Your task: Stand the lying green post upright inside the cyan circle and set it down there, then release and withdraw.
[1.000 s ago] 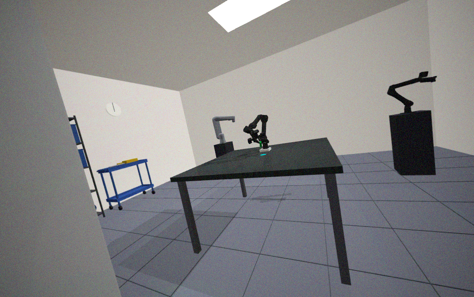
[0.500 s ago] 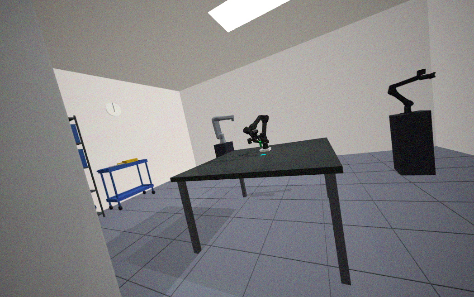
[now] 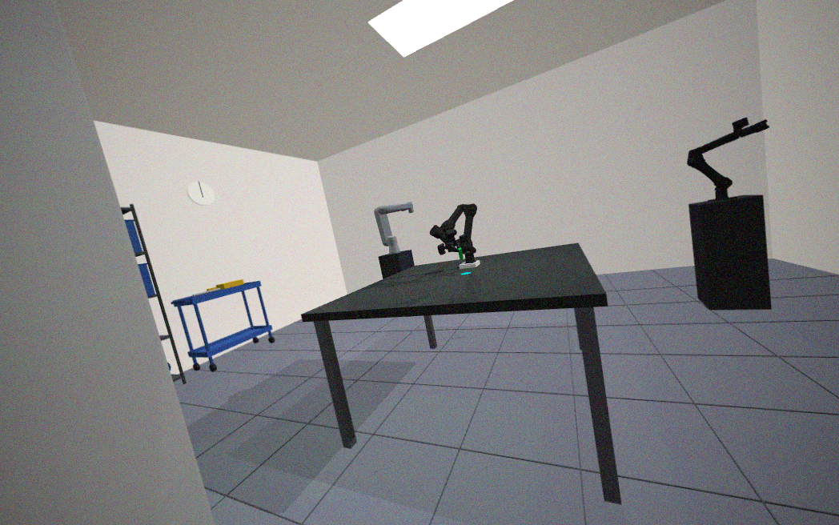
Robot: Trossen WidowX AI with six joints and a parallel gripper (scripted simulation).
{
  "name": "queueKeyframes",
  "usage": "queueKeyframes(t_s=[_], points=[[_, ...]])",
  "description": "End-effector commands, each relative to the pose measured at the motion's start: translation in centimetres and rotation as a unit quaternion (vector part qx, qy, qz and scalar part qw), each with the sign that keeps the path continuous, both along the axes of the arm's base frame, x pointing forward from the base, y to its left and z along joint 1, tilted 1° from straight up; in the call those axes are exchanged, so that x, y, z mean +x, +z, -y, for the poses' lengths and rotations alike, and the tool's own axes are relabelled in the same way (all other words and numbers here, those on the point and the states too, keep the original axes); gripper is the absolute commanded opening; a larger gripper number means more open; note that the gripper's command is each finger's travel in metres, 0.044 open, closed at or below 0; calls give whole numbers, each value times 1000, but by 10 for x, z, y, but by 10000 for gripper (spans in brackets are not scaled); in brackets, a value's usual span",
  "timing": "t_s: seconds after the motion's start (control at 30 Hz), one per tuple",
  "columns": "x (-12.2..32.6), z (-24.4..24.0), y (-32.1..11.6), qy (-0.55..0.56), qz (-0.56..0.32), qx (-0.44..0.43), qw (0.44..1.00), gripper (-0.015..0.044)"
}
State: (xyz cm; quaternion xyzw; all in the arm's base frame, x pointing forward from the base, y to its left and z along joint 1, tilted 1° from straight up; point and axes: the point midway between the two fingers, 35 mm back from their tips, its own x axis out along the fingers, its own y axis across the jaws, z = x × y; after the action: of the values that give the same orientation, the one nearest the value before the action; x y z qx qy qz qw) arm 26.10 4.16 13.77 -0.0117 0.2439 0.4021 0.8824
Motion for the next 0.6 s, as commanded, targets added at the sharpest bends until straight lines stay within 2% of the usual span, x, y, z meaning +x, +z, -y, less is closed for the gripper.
queueKeyframes(t_s=[0.0, 0.57], points=[[-1, 1, 2, 2, 14, 6, 1000, 23], [-9, 5, 4, 3, 63, 35, 997, 23]])
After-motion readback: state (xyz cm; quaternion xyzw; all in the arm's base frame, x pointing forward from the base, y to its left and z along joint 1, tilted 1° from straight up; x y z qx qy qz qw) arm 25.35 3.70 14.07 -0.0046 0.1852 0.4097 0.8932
